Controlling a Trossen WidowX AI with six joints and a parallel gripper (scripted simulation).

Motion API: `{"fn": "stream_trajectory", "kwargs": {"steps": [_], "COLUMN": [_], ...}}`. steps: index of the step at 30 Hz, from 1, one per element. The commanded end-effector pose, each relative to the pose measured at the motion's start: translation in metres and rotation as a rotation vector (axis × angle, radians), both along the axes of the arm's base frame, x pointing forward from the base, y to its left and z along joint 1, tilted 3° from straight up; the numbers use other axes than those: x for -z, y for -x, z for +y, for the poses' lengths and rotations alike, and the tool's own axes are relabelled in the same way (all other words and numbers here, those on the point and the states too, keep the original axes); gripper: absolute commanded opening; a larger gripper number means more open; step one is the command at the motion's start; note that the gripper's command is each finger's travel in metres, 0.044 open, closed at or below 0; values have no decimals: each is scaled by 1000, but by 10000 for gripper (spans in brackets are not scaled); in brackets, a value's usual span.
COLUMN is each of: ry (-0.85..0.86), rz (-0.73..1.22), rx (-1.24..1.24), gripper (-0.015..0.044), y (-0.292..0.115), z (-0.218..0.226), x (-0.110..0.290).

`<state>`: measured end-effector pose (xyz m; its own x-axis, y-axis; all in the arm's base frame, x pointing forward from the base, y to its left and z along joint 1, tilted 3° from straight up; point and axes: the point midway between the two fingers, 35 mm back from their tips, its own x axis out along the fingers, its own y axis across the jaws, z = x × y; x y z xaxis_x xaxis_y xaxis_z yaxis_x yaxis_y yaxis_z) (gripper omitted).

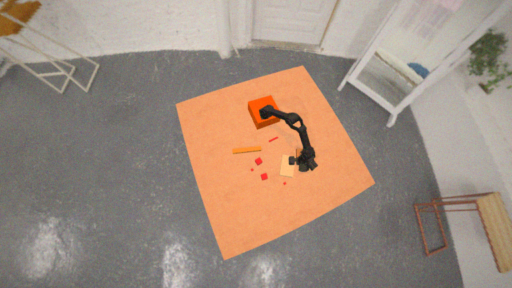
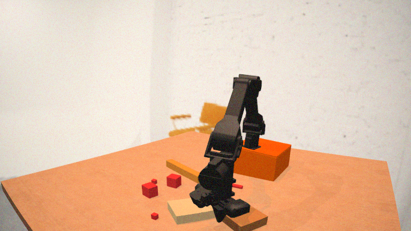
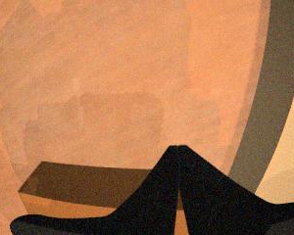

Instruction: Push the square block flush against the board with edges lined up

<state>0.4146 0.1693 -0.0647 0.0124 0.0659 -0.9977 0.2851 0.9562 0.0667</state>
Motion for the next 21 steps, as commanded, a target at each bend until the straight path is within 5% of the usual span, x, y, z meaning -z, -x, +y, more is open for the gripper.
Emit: {"fn": "stream_trajectory", "kwargs": {"steps": [1, 21], "ry": [-1, -2], "rz": [5, 8], "rx": [-1, -1], "gripper": [0, 0], "y": [8, 32], "z": [4, 14], "x": [0, 0]}}
